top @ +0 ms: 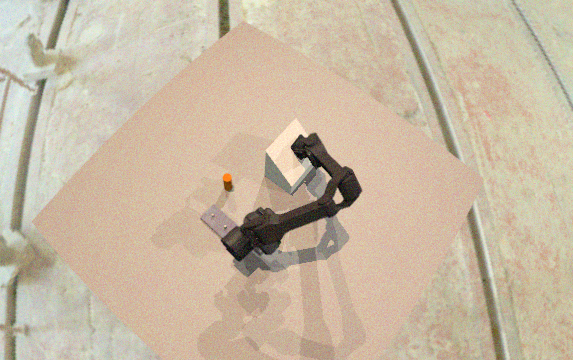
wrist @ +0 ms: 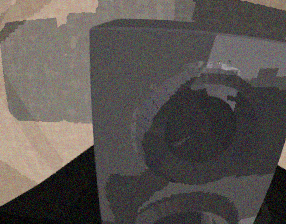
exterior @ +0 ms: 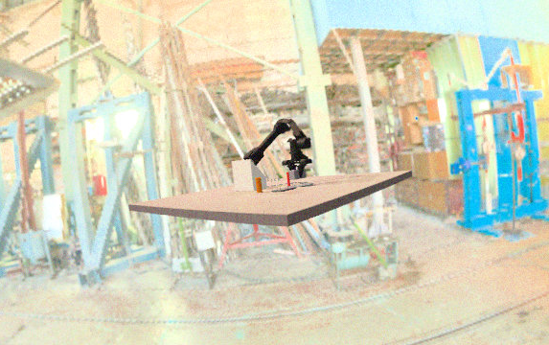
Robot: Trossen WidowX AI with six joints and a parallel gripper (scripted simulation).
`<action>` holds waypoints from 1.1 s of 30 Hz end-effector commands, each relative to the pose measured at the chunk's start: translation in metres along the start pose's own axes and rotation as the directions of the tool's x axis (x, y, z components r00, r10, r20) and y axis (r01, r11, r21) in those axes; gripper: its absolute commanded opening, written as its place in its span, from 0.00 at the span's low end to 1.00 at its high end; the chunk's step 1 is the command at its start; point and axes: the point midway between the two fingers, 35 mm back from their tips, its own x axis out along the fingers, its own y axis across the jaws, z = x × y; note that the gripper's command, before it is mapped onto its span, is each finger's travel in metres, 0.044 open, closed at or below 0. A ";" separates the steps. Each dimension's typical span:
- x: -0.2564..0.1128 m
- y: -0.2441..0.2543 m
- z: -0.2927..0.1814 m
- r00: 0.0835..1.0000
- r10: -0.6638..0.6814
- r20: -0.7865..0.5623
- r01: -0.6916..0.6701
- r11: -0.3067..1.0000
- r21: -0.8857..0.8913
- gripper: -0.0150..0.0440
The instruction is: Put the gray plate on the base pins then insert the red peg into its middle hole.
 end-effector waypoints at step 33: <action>-0.086 0.001 -0.013 1.000 -0.014 0.002 0.014 1.000 -0.016 0.25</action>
